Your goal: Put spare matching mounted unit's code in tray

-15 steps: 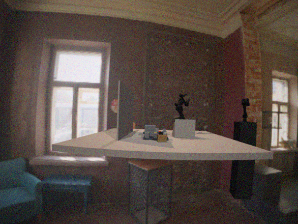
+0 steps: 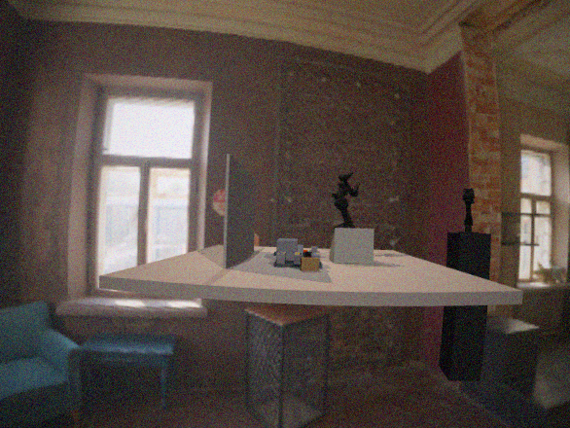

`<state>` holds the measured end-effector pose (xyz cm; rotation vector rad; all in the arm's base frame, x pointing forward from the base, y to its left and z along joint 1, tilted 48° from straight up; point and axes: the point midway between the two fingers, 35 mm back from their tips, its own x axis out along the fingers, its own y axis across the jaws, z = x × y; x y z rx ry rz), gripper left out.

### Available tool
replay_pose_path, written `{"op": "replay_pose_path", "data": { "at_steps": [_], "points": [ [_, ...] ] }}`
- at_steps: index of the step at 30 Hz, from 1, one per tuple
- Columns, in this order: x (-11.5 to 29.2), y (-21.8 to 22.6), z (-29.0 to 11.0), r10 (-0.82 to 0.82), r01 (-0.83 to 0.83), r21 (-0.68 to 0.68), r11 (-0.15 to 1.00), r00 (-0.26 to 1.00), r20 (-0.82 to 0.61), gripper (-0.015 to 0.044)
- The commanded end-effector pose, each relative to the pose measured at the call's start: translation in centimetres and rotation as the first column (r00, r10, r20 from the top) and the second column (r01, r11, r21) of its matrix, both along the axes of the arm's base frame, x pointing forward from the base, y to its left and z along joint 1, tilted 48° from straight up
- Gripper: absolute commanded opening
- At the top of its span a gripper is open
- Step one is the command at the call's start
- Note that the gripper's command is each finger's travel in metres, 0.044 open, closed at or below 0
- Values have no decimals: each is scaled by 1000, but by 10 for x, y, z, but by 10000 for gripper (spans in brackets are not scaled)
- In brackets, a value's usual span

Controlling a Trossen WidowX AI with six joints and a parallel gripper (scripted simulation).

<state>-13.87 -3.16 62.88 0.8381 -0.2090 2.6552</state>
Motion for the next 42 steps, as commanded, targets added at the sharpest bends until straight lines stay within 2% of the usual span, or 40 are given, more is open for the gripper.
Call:
{"op": "replay_pose_path", "data": {
  "at_steps": [1, 5, 11, 19, 23, 31, 36, 42],
  "points": [
    [27, 59, 14, -52, 38, -121, 992, 992, -117, 440],
    [53, 106, 20, -122, 59, -253, 966, 963, -239, 440],
    [100, 180, 18, -292, 134, -414, 900, 891, -347, 440],
    [183, 284, -25, -585, 226, -670, 707, 719, -375, 440],
    [227, 322, -62, -714, 253, -775, 579, 617, -332, 440],
    [289, 362, -123, -869, 256, -900, 353, 447, -214, 440],
    [330, 376, -177, -936, 211, -967, 143, 346, -63, 440],
    [377, 385, -242, -967, 148, -982, -120, 206, 149, 440]
  ]
}}
